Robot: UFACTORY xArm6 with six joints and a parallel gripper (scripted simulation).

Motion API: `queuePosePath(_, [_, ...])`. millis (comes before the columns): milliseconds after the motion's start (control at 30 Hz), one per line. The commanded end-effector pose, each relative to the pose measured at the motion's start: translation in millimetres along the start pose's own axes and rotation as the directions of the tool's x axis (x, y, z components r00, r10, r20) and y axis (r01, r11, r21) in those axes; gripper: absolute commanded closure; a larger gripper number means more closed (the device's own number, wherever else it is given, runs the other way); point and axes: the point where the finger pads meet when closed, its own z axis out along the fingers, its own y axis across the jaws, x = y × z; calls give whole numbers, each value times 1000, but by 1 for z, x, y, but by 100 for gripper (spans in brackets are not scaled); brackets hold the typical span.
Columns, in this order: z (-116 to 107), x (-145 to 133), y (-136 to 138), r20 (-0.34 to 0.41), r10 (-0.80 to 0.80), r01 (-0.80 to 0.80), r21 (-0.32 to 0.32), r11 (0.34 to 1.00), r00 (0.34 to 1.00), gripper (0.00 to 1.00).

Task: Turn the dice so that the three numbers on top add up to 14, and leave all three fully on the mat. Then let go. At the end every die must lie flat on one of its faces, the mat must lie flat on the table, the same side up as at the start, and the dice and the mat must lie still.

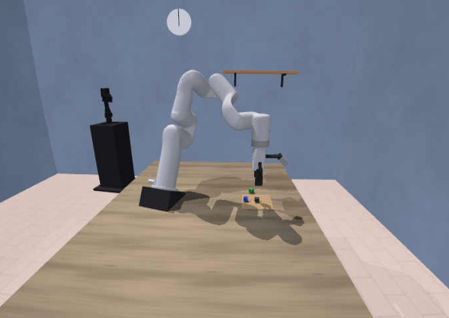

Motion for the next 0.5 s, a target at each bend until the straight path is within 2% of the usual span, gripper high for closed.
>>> queuePosePath(0, [-2, 1, 0, -4, -1, 1, -1, 1000, 1000, 0])
queuePosePath(467, [-2, 1, 0, -4, -5, 5, -1, 1000, 1000, 0])
